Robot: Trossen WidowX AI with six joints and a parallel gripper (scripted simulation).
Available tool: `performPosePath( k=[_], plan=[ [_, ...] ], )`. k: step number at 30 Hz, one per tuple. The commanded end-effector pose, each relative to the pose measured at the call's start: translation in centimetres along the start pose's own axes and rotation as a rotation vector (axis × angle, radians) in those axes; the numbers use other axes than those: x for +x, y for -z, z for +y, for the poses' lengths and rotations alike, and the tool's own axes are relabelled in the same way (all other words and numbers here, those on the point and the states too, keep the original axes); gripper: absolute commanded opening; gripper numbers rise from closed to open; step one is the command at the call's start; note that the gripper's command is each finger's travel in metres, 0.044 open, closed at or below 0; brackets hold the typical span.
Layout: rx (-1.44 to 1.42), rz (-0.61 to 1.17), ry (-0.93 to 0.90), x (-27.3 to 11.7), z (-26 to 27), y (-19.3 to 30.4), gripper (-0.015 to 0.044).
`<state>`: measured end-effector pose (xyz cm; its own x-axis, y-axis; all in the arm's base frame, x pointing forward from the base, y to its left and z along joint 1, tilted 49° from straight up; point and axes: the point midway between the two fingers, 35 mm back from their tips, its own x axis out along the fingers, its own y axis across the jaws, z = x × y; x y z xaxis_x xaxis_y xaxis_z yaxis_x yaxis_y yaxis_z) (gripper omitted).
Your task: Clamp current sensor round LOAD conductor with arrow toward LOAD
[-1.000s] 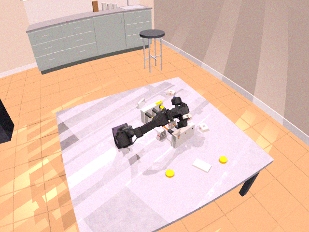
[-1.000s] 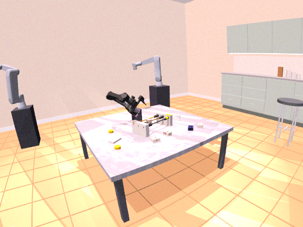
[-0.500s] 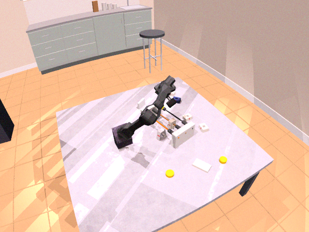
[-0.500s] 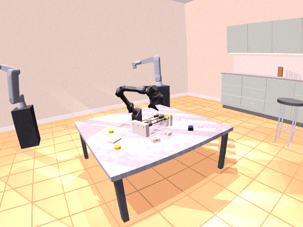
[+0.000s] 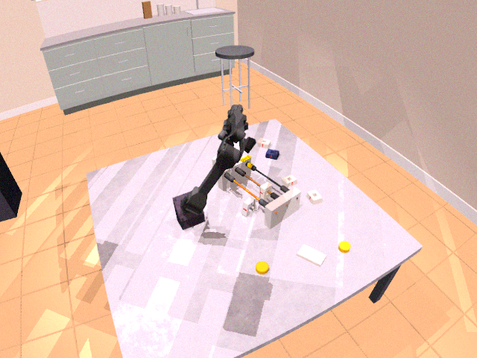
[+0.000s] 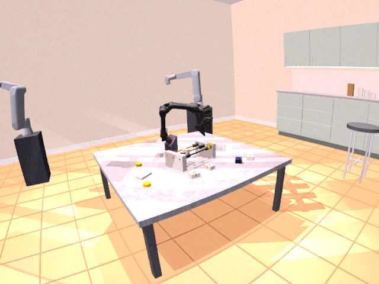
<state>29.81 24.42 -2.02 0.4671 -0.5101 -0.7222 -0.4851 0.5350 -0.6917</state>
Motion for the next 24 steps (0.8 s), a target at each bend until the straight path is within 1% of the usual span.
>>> performPosePath(
  k=[1, 11, 13, 17, 24],
  plan=[
    [0.011, -0.004, 0.006, -0.1, -0.2, -0.3, 0.0440],
    [0.011, -0.004, 0.006, -0.1, -0.2, -0.3, 0.0440],
    [0.012, 0.001, 0.007, -0.2, -1.1, 0.2, 0.0387],
    [0.020, 0.030, 0.012, -0.6, -6.0, 3.2, 0.0286],
    [0.035, 0.084, 0.021, -0.9, -12.9, 10.5, 0.0286]
  ],
)
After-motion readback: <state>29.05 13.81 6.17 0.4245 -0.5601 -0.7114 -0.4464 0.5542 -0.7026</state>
